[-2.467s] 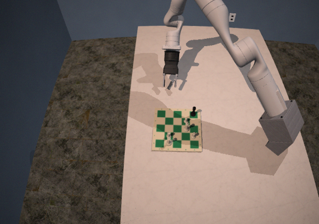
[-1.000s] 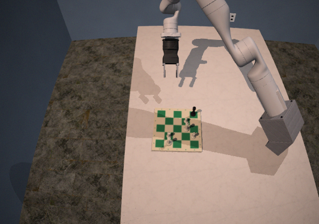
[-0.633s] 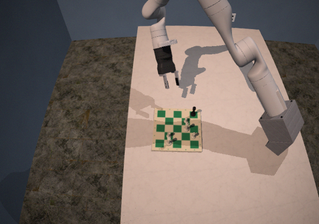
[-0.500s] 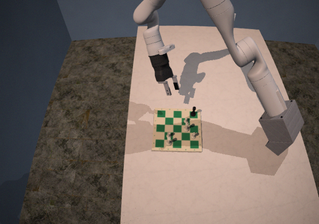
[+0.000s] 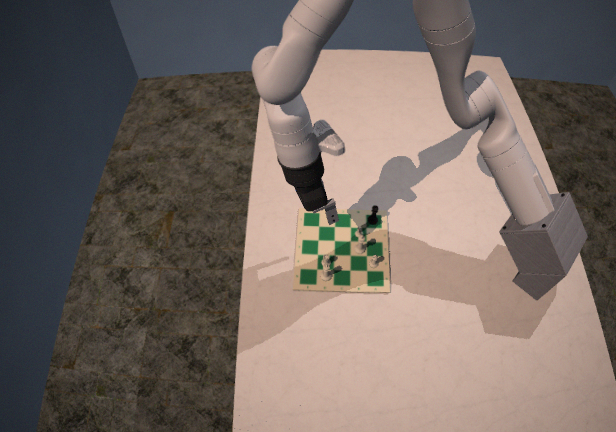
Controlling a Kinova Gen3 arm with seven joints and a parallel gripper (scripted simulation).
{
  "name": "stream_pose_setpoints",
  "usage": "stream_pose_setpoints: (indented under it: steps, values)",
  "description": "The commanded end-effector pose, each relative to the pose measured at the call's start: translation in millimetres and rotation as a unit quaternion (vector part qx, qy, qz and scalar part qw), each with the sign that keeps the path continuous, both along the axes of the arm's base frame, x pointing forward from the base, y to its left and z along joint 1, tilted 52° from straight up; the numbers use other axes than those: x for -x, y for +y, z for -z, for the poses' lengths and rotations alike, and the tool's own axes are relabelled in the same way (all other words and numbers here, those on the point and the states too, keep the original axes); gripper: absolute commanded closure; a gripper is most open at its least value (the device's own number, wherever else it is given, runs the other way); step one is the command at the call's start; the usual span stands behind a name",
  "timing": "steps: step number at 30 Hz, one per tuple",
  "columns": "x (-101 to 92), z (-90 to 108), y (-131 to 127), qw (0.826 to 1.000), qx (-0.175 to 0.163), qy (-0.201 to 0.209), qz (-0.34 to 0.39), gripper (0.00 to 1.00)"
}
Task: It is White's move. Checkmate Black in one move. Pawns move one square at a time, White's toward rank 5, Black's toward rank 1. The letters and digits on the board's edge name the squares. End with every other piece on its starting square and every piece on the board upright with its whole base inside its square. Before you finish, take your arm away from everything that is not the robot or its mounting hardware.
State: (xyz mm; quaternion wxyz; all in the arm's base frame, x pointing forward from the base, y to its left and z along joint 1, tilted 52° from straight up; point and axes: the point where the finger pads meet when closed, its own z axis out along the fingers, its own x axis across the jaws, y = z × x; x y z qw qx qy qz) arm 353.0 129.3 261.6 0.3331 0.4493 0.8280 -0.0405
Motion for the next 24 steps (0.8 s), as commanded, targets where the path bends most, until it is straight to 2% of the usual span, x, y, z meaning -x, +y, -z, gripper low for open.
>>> stream_pose_setpoints:
  steps: [1,4,8,14,24]
  values:
    - [2.8,7.9,18.9,0.995,0.077,-0.011,-0.057,0.00]
    - [2.8,16.4,33.7,0.985,0.129,-0.010,-0.109,0.00]
    - [3.3,23.8,45.4,0.974,0.169,-0.008,-0.150,0.00]
    - [3.5,26.4,49.2,0.970,0.182,-0.007,-0.163,0.00]
    - [3.5,26.5,49.3,0.970,0.182,-0.007,-0.163,0.00]
